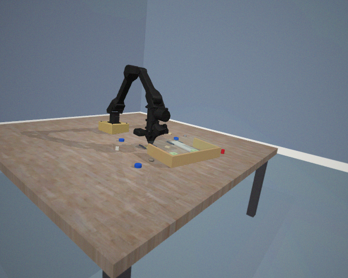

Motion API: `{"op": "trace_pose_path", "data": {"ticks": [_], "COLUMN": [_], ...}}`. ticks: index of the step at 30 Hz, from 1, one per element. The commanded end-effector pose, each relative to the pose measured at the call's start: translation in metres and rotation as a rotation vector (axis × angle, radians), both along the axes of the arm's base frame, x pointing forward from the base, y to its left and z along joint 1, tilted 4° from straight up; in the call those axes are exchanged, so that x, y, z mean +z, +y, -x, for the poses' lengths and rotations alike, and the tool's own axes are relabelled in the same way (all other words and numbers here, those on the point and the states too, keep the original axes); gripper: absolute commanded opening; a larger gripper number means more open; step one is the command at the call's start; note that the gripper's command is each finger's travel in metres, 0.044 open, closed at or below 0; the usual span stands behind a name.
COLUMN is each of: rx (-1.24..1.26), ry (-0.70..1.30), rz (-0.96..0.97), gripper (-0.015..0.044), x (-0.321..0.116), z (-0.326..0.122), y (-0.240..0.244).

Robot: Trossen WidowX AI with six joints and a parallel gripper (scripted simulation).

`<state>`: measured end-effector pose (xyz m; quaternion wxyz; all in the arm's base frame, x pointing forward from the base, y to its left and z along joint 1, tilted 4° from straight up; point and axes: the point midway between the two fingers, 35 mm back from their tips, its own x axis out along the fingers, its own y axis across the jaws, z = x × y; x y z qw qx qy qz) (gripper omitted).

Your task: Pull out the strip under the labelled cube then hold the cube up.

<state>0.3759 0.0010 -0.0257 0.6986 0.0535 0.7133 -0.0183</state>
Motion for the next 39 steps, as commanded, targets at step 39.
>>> {"op": "trace_pose_path", "data": {"ticks": [39], "rx": [-0.004], "ry": [0.005], "rz": [0.002], "gripper": [0.0], "x": [-0.005], "z": [0.05], "y": [0.005]}}
